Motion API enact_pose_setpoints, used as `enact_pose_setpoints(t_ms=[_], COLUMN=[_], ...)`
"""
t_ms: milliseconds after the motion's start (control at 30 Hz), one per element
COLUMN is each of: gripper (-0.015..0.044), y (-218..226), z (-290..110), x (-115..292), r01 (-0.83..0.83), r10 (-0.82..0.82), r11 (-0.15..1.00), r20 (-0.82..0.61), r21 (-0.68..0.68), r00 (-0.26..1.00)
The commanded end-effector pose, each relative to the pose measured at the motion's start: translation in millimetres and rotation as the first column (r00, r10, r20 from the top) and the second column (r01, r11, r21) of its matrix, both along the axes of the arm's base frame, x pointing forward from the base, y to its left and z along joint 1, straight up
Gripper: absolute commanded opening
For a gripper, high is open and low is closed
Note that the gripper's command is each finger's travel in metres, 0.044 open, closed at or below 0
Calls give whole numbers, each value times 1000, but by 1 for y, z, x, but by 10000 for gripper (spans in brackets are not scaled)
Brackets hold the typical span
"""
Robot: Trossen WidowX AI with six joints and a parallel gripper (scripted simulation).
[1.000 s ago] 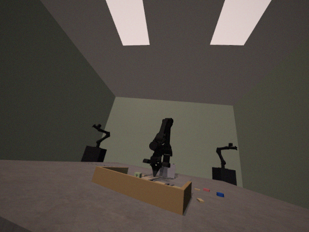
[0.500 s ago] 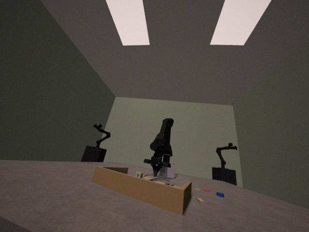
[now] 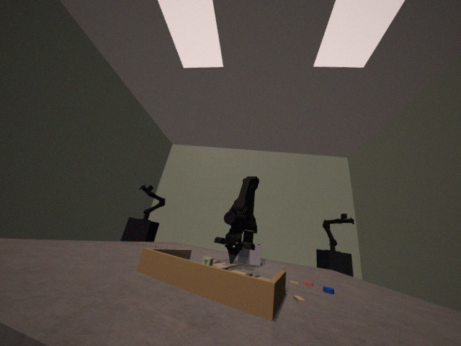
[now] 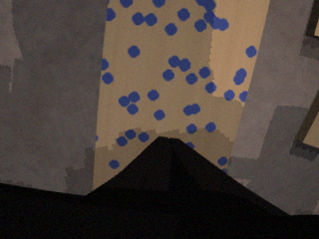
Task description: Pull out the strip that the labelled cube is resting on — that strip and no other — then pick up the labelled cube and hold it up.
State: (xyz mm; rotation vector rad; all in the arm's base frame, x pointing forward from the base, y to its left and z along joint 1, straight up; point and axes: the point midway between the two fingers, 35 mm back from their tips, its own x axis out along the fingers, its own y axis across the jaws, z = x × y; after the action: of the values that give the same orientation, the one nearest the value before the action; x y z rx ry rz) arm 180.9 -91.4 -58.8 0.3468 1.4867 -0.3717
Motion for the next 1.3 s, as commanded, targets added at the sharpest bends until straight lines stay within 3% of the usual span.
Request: enact_pose_setpoints(t_ms=[0,400,567,733,900,1267], gripper=[0,0,0,0,131,420], y=[6,6,-1,-1,-12,-31], z=[-4,-4,40,42,42,48], x=[-11,-11,1,1,20,51], r01=[-3,-3,-2,-3,-132,-135], r10=[3,3,3,3,133,136], r11=[1000,1000,1000,1000,991,991], r20=[-32,-32,-28,-30,-30,-28], r21=[20,20,18,19,16,14], r00=[999,999,1000,1000,991,990])
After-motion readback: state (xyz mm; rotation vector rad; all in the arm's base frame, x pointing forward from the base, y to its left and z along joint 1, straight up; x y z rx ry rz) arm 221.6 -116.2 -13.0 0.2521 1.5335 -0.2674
